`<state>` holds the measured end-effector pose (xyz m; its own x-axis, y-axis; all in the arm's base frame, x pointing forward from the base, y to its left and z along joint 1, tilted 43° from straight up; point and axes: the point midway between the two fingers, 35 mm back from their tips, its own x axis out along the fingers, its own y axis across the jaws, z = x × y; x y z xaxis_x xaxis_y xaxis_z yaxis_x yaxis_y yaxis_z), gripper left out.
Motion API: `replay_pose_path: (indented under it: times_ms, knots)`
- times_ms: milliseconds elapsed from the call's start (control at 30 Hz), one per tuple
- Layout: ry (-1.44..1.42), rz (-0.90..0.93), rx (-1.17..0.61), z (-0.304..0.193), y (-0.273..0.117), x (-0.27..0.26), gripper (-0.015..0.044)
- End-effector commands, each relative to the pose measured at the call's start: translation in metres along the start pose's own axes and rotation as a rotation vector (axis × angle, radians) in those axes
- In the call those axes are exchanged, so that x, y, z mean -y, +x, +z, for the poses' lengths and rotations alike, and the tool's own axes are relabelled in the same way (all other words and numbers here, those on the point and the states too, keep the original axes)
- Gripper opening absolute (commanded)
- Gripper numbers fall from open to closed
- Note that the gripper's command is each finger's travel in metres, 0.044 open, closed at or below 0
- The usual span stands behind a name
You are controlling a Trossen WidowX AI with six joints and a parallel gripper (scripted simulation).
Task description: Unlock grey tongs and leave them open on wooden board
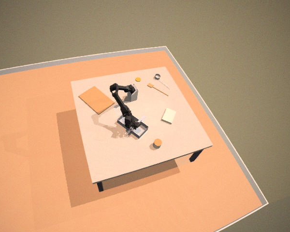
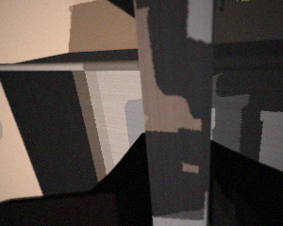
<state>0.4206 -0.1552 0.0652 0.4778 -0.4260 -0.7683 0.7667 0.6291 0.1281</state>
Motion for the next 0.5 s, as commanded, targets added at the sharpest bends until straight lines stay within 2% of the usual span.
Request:
replay_pose_path:
  times_ms: [0,33,267,467]
  knots:
    - [-0.001,0.0,0.0,0.0,0.0,0.0,0.0049]
    - [-0.001,0.0,0.0,0.0,0.0,0.0,0.0042]
    - [-0.001,0.001,-0.001,0.0,-0.007,-0.005,-0.0142]
    - [-0.002,0.008,0.0,0.0,-0.064,-0.037,-0.015]
